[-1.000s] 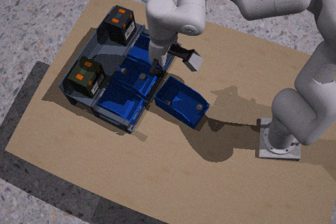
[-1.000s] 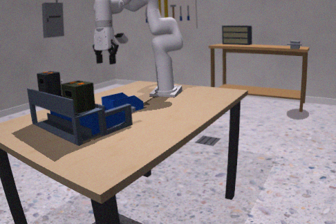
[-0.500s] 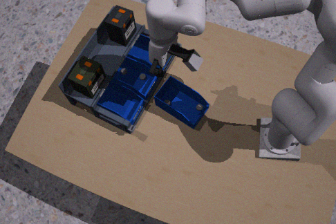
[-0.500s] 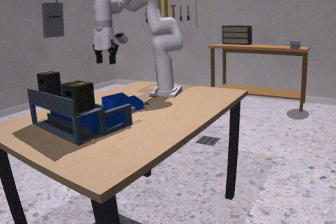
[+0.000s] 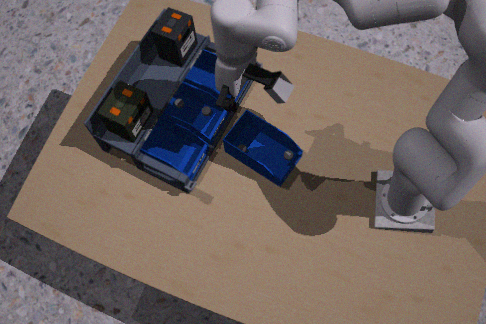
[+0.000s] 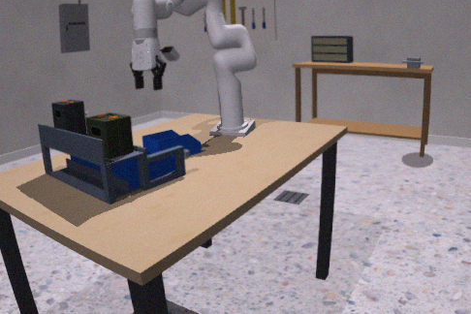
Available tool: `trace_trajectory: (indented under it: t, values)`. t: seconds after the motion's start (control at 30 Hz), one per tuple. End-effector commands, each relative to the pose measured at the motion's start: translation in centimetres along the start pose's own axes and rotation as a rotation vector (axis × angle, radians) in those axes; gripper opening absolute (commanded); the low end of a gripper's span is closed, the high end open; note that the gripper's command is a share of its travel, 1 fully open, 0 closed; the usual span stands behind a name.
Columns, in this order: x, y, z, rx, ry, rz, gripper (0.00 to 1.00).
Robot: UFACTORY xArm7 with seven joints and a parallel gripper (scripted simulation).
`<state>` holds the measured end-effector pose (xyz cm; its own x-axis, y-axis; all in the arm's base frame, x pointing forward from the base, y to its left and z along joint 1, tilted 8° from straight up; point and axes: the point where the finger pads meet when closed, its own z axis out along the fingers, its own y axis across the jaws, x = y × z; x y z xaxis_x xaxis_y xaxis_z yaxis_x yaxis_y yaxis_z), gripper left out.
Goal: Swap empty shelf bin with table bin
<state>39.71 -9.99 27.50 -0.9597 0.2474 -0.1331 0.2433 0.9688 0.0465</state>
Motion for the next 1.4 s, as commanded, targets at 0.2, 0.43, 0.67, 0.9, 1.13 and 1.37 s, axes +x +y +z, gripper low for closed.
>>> trace_trajectory:
  t: [0.2,0.43,0.67,0.9,1.13,1.37]
  values:
    - [-0.10,0.02,-0.14,-0.001,-0.004,0.000,1.00]
    - [-0.10,0.02,-0.14,-0.001,-0.004,0.000,1.00]
    - [-0.10,0.02,-0.14,-0.001,-0.004,0.000,0.00]
    - [-0.10,0.02,-0.14,-0.001,-0.004,0.000,0.00]
    - [-0.10,0.02,-0.14,-0.001,-0.004,0.000,0.00]
    - [-0.10,0.02,-0.14,-0.001,-0.004,0.000,0.00]
